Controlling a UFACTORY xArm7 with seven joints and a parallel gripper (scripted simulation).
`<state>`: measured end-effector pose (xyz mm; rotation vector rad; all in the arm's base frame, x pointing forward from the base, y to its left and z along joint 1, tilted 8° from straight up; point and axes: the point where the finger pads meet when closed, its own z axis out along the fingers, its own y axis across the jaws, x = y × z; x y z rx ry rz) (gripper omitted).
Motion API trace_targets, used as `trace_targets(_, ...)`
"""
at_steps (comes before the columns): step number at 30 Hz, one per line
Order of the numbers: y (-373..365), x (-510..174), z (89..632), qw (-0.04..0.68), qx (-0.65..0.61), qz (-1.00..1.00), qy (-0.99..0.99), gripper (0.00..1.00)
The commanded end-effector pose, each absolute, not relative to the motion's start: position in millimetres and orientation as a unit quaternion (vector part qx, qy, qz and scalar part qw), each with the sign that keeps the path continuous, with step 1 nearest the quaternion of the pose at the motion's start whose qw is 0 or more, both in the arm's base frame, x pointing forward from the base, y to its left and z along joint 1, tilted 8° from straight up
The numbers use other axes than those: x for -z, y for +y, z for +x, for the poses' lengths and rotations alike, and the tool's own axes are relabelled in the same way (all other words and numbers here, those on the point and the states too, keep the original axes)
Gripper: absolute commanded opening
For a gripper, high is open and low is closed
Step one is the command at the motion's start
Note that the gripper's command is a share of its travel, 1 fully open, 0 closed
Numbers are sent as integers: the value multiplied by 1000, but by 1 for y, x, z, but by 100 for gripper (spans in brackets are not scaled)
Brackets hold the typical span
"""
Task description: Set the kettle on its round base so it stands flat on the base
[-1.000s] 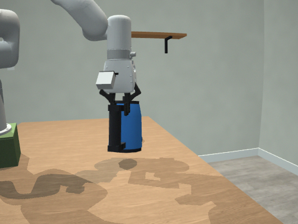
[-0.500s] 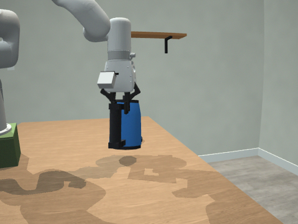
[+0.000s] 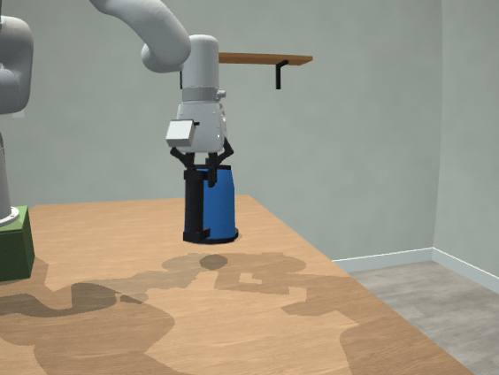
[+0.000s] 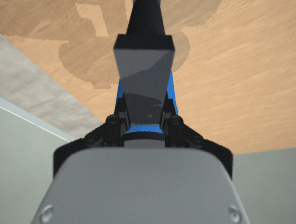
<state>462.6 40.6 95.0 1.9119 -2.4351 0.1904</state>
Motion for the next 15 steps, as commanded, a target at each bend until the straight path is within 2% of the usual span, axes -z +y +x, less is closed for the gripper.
trace_targets(1,50,-96,464,18,-63,616,-785,0)
trace_targets(15,93,-90,463,18,-63,616,-785,0)
